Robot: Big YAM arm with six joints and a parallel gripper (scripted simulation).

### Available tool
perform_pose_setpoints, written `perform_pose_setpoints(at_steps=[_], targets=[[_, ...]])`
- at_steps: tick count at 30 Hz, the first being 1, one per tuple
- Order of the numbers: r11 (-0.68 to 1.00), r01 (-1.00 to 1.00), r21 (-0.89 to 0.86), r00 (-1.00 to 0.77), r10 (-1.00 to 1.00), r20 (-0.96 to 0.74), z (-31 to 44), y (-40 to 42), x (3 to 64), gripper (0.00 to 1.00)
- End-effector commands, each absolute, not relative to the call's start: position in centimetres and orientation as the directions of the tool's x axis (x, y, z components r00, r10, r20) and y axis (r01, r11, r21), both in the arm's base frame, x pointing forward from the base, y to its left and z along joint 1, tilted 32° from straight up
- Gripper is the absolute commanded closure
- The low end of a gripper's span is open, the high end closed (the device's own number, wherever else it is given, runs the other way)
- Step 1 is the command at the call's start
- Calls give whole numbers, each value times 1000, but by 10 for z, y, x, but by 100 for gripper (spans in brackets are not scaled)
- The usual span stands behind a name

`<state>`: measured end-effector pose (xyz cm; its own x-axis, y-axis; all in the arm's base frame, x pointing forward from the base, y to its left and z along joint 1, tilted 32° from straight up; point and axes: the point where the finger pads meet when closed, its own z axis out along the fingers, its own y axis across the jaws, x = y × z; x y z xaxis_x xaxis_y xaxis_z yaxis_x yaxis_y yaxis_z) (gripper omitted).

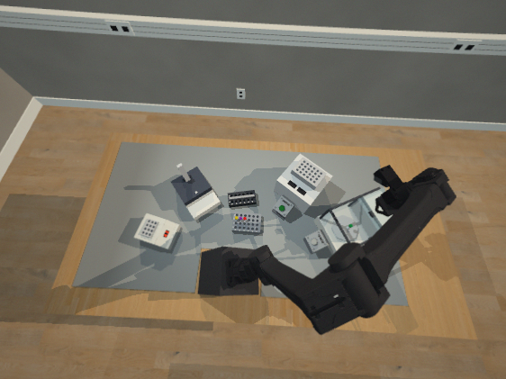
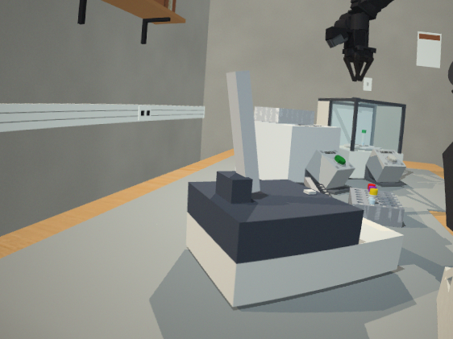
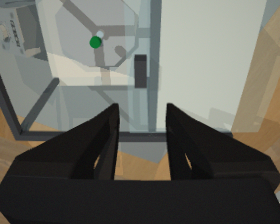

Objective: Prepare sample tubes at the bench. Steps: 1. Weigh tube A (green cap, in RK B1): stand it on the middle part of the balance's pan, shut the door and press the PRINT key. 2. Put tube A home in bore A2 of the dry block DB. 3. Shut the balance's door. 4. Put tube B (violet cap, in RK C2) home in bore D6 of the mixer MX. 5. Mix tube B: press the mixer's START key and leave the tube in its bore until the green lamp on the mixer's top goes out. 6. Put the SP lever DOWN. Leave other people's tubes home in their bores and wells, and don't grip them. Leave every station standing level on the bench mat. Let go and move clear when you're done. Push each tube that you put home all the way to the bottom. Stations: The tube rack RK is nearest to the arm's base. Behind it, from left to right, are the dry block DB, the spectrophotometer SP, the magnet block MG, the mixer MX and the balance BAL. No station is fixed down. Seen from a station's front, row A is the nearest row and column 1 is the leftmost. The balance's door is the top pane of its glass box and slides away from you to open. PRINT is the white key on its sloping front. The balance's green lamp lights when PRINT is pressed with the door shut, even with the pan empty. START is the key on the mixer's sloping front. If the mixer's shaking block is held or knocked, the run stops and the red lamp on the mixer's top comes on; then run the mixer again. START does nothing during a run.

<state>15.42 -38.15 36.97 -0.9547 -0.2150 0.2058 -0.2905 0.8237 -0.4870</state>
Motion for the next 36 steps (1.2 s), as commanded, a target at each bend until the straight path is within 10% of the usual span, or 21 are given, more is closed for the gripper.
perform_pose_setpoints(at_steps=[1,36], targets=[[825,-293,-483,-953,-215,211,361,-392,152,70],[825,-293,-484,-954,-215,211,317,-419,148,70]])
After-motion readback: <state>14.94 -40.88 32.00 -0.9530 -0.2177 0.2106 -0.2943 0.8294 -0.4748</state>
